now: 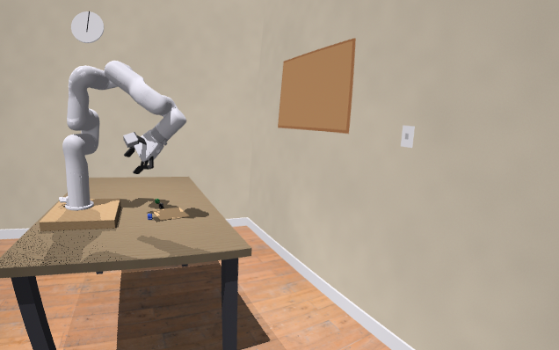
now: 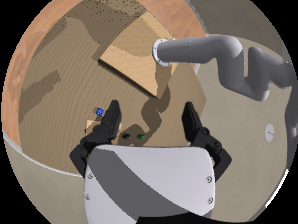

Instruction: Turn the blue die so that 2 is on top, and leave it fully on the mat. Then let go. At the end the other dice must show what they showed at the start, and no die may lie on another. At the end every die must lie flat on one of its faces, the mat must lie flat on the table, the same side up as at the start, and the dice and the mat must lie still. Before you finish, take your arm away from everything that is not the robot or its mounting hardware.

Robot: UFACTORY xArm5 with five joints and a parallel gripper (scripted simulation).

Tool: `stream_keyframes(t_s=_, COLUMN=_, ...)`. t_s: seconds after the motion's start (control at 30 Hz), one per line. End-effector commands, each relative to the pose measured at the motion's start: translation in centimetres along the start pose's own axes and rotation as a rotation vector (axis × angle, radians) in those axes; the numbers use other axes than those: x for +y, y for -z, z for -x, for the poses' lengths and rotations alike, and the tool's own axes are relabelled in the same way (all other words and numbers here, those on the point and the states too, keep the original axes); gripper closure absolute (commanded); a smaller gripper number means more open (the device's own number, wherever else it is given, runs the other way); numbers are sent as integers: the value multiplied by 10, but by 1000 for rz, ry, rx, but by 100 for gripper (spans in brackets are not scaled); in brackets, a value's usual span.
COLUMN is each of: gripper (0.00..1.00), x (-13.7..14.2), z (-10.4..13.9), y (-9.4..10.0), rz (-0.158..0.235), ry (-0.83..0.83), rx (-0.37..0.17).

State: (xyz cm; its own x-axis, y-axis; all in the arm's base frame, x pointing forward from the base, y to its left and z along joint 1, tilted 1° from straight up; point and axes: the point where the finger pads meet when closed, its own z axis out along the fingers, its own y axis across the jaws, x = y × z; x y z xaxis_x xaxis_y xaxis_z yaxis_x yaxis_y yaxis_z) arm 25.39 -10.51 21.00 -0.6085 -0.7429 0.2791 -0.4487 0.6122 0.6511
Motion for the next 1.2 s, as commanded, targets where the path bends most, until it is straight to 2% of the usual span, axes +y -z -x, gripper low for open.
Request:
stream_keyframes(t_s=0.0, gripper=0, x=-11, z=10, y=-9, rz=-110, ry=-106, rx=-43)
stream_keyframes(t_s=0.1, gripper=0, x=-18, z=15, y=-14, rz=-165, ry=-165, rx=-71)
stream_keyframes(t_s=0.13, gripper=0, x=-18, z=16, y=-14, rz=-171, ry=-171, rx=-74)
stream_keyframes(t_s=0.17, gripper=0, x=-22, z=20, y=-17, rz=-207, ry=-211, rx=-95)
stream_keyframes(t_s=0.2, gripper=0, x=-24, z=22, y=-19, rz=-226, ry=-233, rx=-108)
stream_keyframes(t_s=0.23, gripper=0, x=-25, z=22, y=-19, rz=-228, ry=-234, rx=-109)
stream_keyframes(t_s=0.27, gripper=0, x=-28, z=26, y=-22, rz=-263, ry=-274, rx=-134)
stream_keyframes(t_s=0.47, gripper=0, x=-40, z=38, y=-29, rz=-370, ry=-401, rx=-229)
stream_keyframes(t_s=0.57, gripper=0, x=-41, z=39, y=-29, rz=-375, ry=-407, rx=-234)
stream_keyframes(t_s=0.6, gripper=0, x=-45, z=43, y=-32, rz=-414, ry=-457, rx=-279)
stream_keyframes(t_s=0.63, gripper=0, x=-47, z=46, y=-33, rz=-438, ry=-488, rx=-309)
stream_keyframes(t_s=0.7, gripper=0, x=-48, z=48, y=-34, rz=-449, ry=-503, rx=-323)
stream_keyframes(t_s=0.73, gripper=0, x=-51, z=51, y=-35, rz=-476, ry=-539, rx=-362)
stream_keyframes(t_s=0.77, gripper=0, x=-51, z=51, y=-35, rz=-478, ry=-543, rx=-366)
stream_keyframes(t_s=0.8, gripper=0, x=-53, z=55, y=-37, rz=-501, ry=-577, rx=-404)
stream_keyframes(t_s=0.83, gripper=0, x=-53, z=55, y=-37, rz=-503, ry=-579, rx=-407)
stream_keyframes(t_s=0.9, gripper=0, x=-56, z=60, y=-38, rz=-536, ry=-630, rx=-469)
stream_keyframes(t_s=0.93, gripper=0, x=-57, z=60, y=-38, rz=-540, ry=-635, rx=-476)
stream_keyframes(t_s=1.03, gripper=0, x=-59, z=65, y=-40, rz=-569, ry=-685, rx=-545)
stream_keyframes(t_s=1.17, gripper=0, x=-60, z=66, y=-40, rz=-577, ry=-700, rx=-566)
